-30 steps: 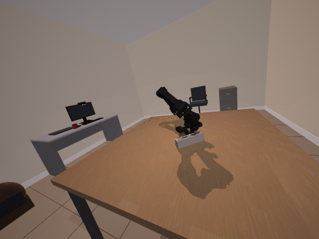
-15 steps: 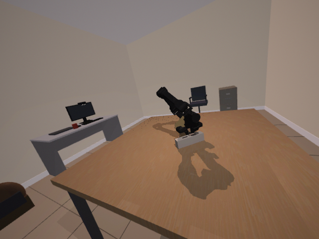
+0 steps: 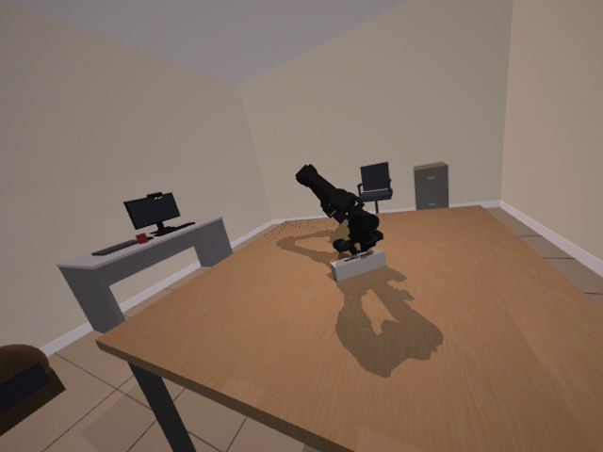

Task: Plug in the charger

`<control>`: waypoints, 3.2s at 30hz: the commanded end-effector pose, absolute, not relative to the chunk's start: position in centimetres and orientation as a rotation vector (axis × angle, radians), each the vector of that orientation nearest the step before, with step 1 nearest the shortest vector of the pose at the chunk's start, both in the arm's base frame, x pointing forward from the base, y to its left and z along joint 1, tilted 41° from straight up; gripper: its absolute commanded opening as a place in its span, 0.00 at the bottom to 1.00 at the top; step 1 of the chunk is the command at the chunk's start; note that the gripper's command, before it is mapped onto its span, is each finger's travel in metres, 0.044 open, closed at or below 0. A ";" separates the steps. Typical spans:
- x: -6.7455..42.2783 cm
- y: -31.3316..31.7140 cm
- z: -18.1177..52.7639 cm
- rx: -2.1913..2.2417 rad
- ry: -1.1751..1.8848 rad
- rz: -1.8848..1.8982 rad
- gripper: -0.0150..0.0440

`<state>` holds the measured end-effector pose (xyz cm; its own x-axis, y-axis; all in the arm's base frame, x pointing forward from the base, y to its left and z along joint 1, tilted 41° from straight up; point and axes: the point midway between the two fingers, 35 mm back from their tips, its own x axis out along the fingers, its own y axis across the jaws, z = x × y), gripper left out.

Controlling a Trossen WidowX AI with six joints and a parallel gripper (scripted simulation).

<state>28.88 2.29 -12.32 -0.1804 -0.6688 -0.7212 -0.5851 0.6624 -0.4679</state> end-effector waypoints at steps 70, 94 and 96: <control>28.9 2.3 -12.3 -0.985 1.857 -0.103 0.65; 28.6 2.1 -12.1 -0.980 1.851 -0.103 1.00; 28.5 2.1 -12.1 -0.980 1.850 -0.103 1.00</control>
<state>28.91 2.28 -12.06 -0.1670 -0.6612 -0.7314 -0.5736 0.6684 -0.4734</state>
